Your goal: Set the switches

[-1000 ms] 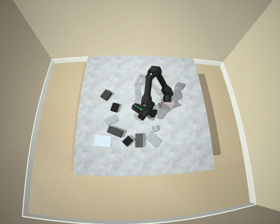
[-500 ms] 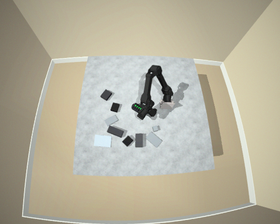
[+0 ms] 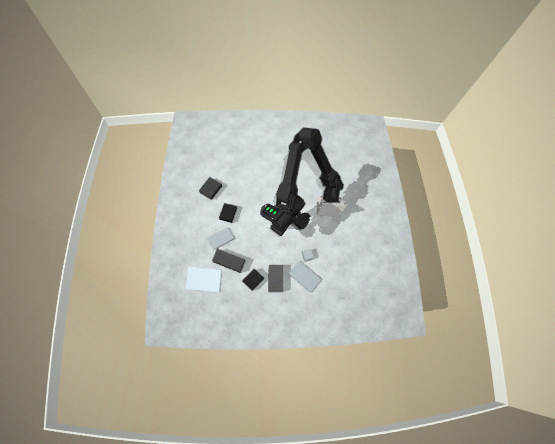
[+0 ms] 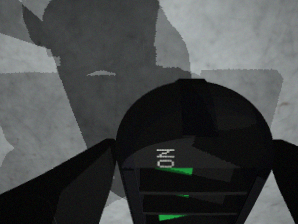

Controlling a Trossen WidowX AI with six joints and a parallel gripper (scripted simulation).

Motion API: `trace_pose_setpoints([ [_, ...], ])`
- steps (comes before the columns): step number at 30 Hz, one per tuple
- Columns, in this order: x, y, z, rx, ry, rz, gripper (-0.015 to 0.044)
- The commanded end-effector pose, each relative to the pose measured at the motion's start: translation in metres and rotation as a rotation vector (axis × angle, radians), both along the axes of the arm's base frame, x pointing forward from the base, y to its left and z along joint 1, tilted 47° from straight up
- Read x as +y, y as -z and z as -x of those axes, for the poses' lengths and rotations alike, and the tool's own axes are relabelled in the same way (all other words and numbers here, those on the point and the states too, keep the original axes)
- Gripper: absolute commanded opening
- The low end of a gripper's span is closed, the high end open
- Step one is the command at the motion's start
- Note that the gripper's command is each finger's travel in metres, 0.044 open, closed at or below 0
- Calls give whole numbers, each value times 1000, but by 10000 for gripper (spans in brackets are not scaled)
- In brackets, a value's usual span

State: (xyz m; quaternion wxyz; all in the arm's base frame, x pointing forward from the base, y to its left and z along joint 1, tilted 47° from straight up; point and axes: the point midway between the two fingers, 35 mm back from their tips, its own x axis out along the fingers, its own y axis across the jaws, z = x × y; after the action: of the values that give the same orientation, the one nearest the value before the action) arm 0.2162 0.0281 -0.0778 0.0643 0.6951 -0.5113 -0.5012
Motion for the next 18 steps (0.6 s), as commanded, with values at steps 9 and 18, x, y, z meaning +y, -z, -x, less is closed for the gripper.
trace_pose_setpoints([
  [9, 4, -10, -8, 0, 9, -18, 335],
  [18, 6, -16, -13, 9, 20, -29, 335],
])
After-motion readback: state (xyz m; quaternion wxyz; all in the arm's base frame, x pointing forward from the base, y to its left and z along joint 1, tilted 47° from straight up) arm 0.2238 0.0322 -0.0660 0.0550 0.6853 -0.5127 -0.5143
